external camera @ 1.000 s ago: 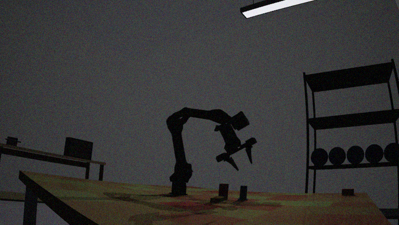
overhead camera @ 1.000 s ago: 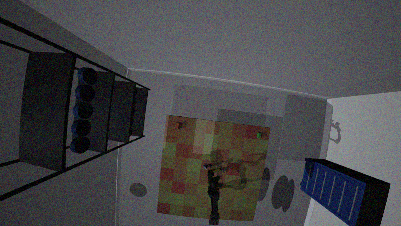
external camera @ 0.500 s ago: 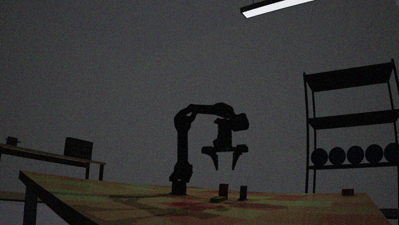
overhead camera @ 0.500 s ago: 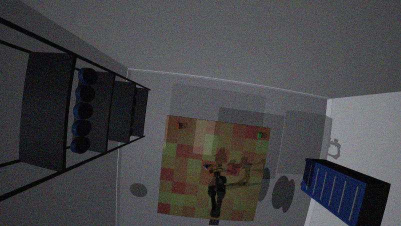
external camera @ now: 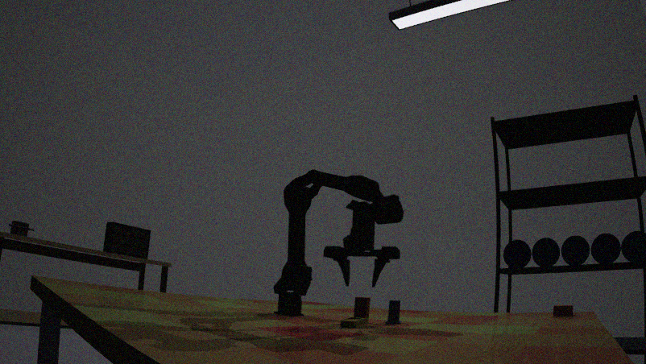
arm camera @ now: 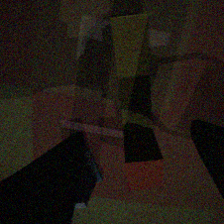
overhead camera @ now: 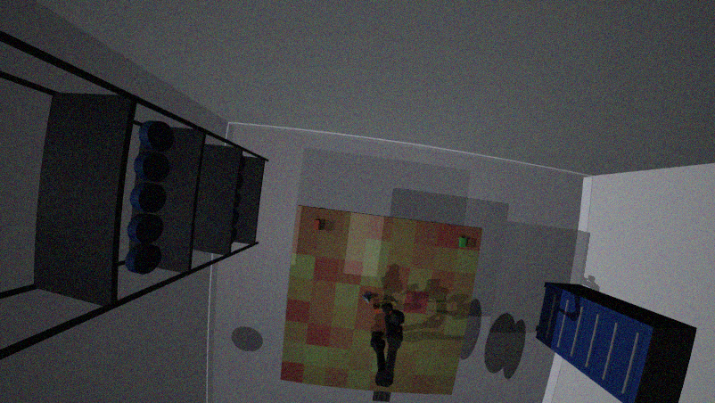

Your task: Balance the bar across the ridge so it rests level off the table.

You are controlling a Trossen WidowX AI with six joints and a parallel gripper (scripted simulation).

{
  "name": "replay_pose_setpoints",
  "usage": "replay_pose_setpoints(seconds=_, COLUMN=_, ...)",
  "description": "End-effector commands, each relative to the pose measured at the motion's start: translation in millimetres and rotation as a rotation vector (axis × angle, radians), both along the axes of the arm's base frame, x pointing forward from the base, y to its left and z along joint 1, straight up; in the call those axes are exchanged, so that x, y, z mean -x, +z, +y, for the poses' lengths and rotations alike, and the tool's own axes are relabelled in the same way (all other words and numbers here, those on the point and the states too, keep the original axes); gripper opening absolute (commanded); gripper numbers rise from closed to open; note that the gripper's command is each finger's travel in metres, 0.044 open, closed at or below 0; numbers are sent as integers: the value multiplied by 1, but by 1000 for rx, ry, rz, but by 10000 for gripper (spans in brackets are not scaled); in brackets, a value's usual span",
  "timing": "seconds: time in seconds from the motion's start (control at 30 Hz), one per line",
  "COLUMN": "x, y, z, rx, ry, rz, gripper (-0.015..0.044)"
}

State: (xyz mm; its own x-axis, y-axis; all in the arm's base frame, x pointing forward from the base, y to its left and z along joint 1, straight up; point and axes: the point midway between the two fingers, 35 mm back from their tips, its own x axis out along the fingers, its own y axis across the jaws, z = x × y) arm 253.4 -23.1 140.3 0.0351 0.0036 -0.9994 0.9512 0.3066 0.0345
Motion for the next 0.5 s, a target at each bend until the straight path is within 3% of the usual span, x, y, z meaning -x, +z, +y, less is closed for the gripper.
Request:
replay_pose_setpoints(seconds=0.0, x=0, y=-32, z=-1, rx=6, ry=3, rz=12, gripper=315)
replay_pose_setpoints(seconds=0.2, x=4, y=-68, z=-1, rx=6, ry=3, rz=13, gripper=315)
replay_pose_setpoints(seconds=0.47, x=4, y=-70, z=-1, rx=6, ry=3, rz=13, gripper=315)
